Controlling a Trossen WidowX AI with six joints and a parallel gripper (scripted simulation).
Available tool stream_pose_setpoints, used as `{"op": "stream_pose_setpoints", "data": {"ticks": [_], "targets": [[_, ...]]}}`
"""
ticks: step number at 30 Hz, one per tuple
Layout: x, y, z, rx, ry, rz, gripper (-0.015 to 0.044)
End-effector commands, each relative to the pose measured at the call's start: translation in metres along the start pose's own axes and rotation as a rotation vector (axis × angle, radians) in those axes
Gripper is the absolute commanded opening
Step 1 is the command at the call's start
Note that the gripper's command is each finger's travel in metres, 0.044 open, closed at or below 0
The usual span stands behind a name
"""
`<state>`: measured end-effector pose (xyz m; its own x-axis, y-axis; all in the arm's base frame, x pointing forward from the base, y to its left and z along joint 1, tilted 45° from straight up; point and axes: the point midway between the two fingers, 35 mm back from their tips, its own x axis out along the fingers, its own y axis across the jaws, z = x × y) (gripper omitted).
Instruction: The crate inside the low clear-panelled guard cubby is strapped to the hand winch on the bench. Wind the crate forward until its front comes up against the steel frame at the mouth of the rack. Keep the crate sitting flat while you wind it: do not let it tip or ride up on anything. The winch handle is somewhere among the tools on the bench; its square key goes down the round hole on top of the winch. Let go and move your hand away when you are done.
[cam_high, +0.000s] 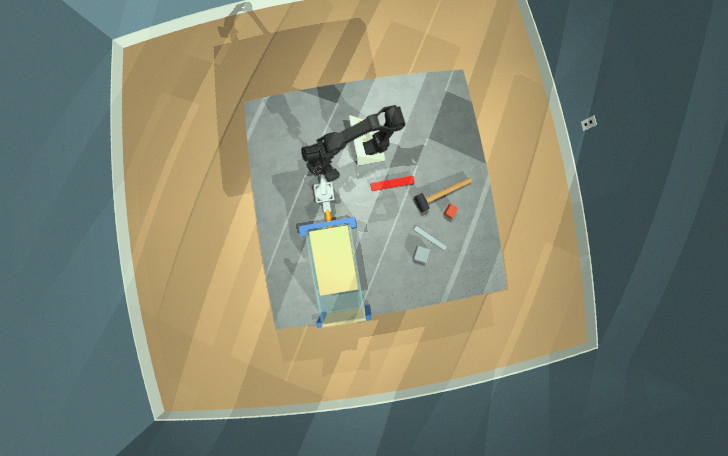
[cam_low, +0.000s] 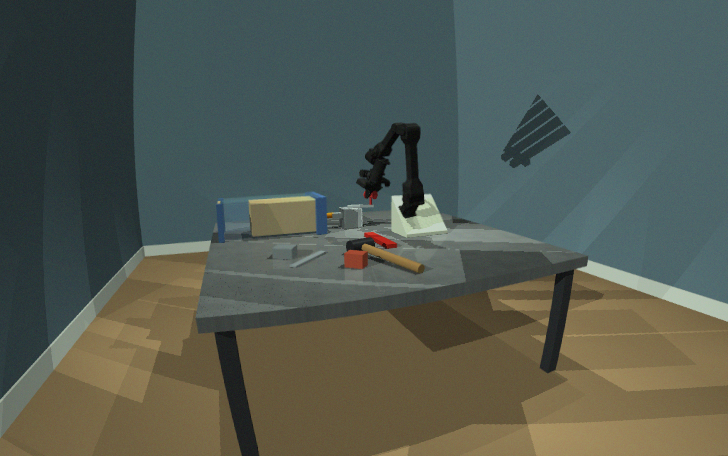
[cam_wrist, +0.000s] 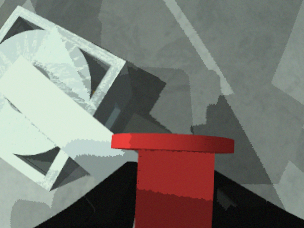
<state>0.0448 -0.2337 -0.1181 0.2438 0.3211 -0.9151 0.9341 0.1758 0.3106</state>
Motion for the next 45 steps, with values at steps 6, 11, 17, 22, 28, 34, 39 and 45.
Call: {"op": "stream_pose_setpoints", "data": {"ticks": [6, 11, 17, 22, 28, 34, 39, 45], "targets": [[0.008, -0.009, 0.015, -0.011, -0.007, -0.014, 0.0], [0.01, -0.01, 0.019, -0.011, -0.007, -0.014, 0.0], [0.017, -0.014, 0.034, -0.012, -0.009, -0.014, 0.0], [0.022, -0.016, 0.046, -0.012, -0.01, -0.014, 0.0], [0.024, -0.016, 0.052, -0.012, -0.01, -0.014, 0.0], [0.027, -0.015, 0.058, -0.012, -0.011, -0.014, 0.0], [0.029, -0.015, 0.063, -0.013, -0.011, -0.014, 0.0], [0.032, -0.013, 0.07, -0.013, -0.012, -0.014, 0.0]]}}
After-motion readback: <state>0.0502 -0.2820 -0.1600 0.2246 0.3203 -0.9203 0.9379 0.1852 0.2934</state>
